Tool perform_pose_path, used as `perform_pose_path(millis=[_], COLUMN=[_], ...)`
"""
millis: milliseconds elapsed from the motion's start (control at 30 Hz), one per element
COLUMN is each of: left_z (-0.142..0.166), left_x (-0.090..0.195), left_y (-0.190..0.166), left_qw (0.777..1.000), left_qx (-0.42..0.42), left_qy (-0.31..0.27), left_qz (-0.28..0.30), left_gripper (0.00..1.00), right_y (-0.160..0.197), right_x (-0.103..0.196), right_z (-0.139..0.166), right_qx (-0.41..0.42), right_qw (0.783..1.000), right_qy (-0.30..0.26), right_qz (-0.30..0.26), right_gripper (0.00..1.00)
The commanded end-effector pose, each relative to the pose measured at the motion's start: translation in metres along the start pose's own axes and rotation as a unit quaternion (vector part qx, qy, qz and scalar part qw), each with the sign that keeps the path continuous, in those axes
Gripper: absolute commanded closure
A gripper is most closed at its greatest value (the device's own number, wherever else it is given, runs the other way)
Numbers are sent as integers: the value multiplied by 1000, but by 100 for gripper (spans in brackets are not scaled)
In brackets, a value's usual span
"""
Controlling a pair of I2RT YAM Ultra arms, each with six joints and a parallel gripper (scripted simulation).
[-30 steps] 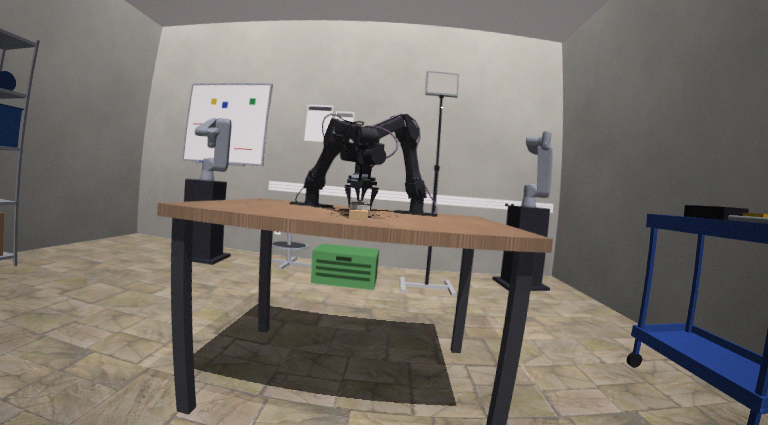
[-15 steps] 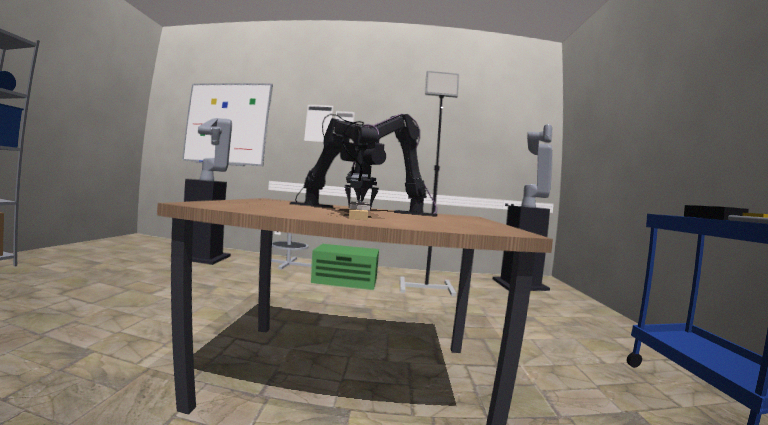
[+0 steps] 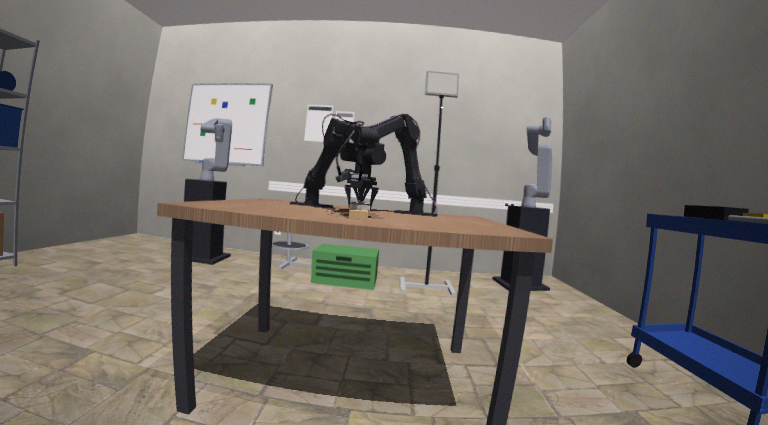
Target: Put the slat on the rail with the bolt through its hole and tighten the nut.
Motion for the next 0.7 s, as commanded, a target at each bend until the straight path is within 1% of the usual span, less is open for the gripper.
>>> perform_pose_path(millis=[0, 200, 300, 433, 500, 667], left_z=[1, 1, 1, 1, 1, 1], left_x=[3, 3, 3, 3, 3, 3], left_y=[-2, -2, -2, -2, -2, -2], left_qw=[995, 977, 963, 938, 938, 899], left_qx=[-94, -213, -271, -346, -346, -438], left_qy=[-8, -9, -10, -10, -10, -11], left_qz=[5, 3, 3, 2, 2, 0], left_gripper=[88, 88, 88, 88, 88, 88], right_y=[0, 0, 0, 0, 0, 0], right_x=[6, 6, 6, 6, 6, 6], right_z=[-1, -1, -1, -1, -1, -1], right_qx=[0, 0, 0, 0, 0, 0], right_qw=[1000, 1000, 1000, 1000, 1000, 1000], right_qy=[-8, -8, -8, -8, -8, -8], right_qz=[-1, -1, -1, -1, -1, -1], right_gripper=[28, 28, 28, 28, 28, 28])
Point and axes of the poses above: on each arm, the point where the finger pads meet when closed, its own x axis back along the fingers, its own y axis across the jaws, z = x × y, the point moved 7 cm from there along x, back along the fingers, and after that the axes turned 14 degrees about x, right-handed, at the moved point
